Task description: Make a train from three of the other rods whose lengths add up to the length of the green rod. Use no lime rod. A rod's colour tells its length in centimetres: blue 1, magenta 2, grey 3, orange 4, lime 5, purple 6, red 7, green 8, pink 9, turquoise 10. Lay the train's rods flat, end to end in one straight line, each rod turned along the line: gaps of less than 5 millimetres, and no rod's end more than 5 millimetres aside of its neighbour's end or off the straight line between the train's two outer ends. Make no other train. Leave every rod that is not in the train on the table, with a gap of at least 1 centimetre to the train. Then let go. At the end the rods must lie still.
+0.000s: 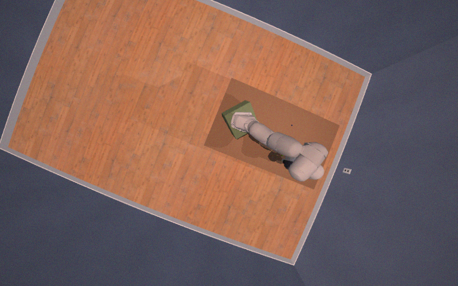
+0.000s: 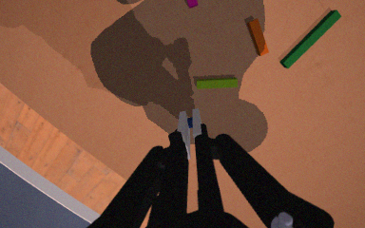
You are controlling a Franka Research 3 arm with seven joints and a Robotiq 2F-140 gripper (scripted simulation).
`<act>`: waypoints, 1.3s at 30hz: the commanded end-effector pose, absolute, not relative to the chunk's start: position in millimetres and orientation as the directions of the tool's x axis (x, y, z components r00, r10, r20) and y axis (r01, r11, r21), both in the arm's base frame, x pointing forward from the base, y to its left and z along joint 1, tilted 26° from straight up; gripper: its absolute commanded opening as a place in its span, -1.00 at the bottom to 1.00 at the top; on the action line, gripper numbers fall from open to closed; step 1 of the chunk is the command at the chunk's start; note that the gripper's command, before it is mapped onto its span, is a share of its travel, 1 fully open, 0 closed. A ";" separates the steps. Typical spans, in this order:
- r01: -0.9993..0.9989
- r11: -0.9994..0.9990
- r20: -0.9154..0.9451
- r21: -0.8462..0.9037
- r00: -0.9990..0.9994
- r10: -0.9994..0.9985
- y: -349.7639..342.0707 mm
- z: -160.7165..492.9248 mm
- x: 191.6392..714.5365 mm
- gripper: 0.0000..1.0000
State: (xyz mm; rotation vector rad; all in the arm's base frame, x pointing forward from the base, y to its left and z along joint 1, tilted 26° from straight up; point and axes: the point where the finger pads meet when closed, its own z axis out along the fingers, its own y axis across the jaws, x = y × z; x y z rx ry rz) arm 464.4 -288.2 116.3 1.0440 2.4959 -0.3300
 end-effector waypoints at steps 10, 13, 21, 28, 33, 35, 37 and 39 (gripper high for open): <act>0.718 0.695 -0.443 -0.037 -0.635 0.633 -261.6 175.1 433.0 -0.94; 0.718 0.695 -0.443 -0.037 -0.635 0.633 -258.2 183.7 430.2 -0.94; 0.718 0.695 -0.443 -0.037 -0.635 0.633 -256.8 187.3 429.1 -0.94; 0.718 0.695 -0.443 -0.037 -0.635 0.633 -256.8 187.3 429.1 -0.94; 0.718 0.695 -0.443 -0.037 -0.635 0.633 -256.8 187.3 429.1 -0.94; 0.718 0.695 -0.443 -0.037 -0.635 0.633 -256.8 187.3 429.1 -0.94; 0.714 0.699 -0.443 -0.040 -0.640 0.628 -256.4 187.3 429.5 -0.94; 0.697 0.715 -0.441 -0.049 -0.658 0.611 -254.7 187.0 430.7 -0.94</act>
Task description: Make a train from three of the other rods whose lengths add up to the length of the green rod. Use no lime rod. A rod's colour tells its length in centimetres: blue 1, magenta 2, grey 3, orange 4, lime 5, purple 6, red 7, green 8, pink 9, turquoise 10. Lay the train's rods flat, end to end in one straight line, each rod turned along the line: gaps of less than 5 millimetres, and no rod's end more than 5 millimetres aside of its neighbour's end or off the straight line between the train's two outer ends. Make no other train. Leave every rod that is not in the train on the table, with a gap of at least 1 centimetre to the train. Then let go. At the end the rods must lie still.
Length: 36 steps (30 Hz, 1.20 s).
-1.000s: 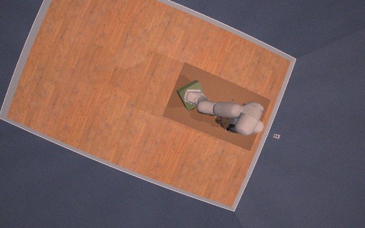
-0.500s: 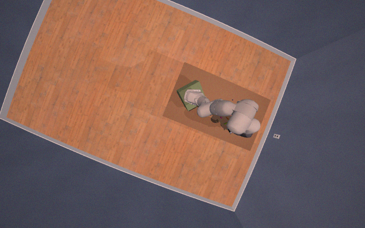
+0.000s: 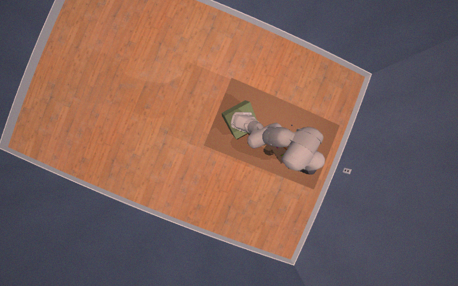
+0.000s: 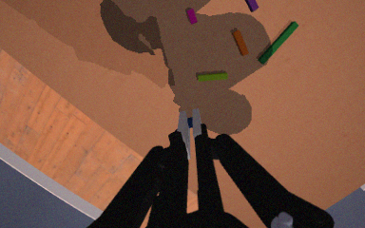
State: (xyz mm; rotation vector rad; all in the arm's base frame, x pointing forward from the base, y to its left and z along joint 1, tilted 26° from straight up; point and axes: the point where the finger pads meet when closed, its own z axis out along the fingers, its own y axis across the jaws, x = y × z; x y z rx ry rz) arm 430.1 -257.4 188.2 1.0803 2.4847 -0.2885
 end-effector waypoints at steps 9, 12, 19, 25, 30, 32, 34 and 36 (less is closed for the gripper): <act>0.506 0.851 -0.408 -0.140 -0.813 0.416 -237.8 184.3 442.4 -0.94; 0.488 0.860 -0.404 -0.147 -0.823 0.399 -236.4 184.0 443.3 -0.94; 0.337 0.920 -0.370 -0.203 -0.896 0.247 -224.8 182.1 450.7 -0.94; 0.228 0.944 -0.342 -0.237 -0.929 0.138 -216.9 180.7 455.5 -0.94; 0.142 0.955 -0.319 -0.261 -0.946 0.053 -210.9 179.5 459.1 -0.94; 0.107 0.957 -0.309 -0.270 -0.951 0.019 -208.4 179.1 460.4 -0.94; 0.070 0.958 -0.298 -0.279 -0.954 -0.017 -205.9 178.6 461.9 -0.94; 0.033 0.957 -0.287 -0.288 -0.956 -0.054 -203.3 178.1 463.3 -0.94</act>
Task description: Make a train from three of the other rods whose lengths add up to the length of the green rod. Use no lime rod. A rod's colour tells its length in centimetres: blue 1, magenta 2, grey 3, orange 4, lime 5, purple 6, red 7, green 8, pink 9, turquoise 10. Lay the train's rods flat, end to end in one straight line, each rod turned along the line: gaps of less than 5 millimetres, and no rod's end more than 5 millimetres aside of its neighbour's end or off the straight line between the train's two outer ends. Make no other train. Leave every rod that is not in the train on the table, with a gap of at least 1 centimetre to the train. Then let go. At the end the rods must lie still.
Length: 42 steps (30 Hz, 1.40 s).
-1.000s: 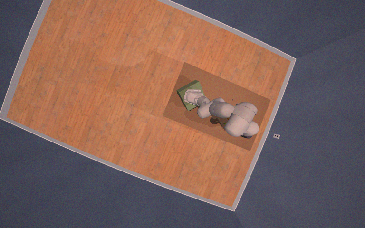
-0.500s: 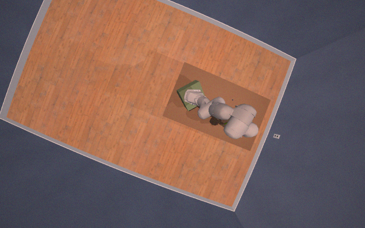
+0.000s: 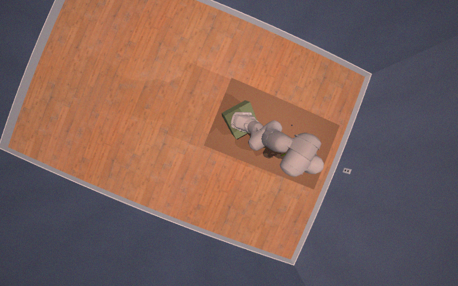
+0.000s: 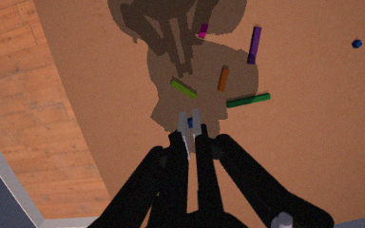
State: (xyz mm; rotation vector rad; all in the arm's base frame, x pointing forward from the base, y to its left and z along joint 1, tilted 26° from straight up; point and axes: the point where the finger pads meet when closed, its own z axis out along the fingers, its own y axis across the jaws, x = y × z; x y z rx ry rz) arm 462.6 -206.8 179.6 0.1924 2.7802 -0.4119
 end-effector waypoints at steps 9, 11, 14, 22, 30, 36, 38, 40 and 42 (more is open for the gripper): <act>-0.113 0.941 -0.241 -0.319 -0.950 -0.196 -193.2 176.2 468.7 -0.94; -0.161 0.931 -0.225 -0.328 -0.944 -0.243 -189.9 175.5 470.5 -0.94; -0.212 0.917 -0.207 -0.337 -0.934 -0.292 -186.3 174.8 472.3 -0.94; -0.349 0.867 -0.157 -0.356 -0.892 -0.424 -176.5 172.7 477.1 -0.94; -0.470 0.803 -0.109 -0.368 -0.836 -0.539 -167.4 170.7 481.3 -0.94; -0.558 0.741 -0.070 -0.373 -0.779 -0.623 -160.2 169.1 484.5 -0.94; -0.586 0.719 -0.057 -0.374 -0.759 -0.649 -157.9 168.6 485.5 -0.94; -0.614 0.696 -0.044 -0.374 -0.737 -0.674 -155.5 168.1 486.5 -0.94; -0.640 0.671 -0.031 -0.374 -0.715 -0.699 -153.2 167.5 487.5 -0.94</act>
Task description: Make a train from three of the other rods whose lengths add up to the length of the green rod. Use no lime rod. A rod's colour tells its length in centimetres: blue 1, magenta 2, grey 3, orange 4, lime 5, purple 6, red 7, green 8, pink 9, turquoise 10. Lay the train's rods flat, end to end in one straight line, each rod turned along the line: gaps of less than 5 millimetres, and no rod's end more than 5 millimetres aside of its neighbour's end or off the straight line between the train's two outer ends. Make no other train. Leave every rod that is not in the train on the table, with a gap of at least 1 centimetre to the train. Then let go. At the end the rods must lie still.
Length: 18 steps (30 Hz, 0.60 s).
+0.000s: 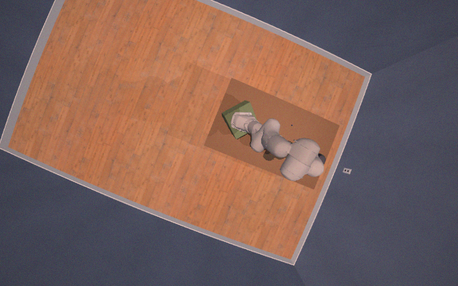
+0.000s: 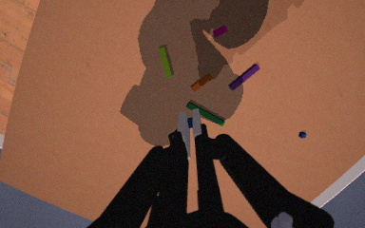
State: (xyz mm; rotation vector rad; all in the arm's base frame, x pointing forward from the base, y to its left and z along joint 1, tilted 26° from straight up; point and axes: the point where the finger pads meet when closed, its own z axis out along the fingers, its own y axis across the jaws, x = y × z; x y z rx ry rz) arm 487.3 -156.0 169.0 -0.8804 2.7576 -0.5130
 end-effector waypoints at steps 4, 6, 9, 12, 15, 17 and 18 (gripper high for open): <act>-0.685 0.626 -0.008 -0.373 -0.672 -0.740 -149.0 166.5 489.3 -0.94; -0.708 0.600 0.004 -0.371 -0.648 -0.762 -146.7 166.0 490.2 -0.94; -0.743 0.559 0.023 -0.369 -0.609 -0.793 -143.2 165.1 491.6 -0.94; -0.774 0.517 0.042 -0.365 -0.568 -0.822 -139.8 164.3 492.9 -0.94; -0.804 0.473 0.060 -0.361 -0.526 -0.848 -136.3 163.5 494.2 -0.94; -0.822 0.443 0.073 -0.357 -0.498 -0.864 -134.1 162.9 495.1 -0.94; -0.822 0.443 0.073 -0.357 -0.498 -0.864 -134.1 162.9 495.1 -0.94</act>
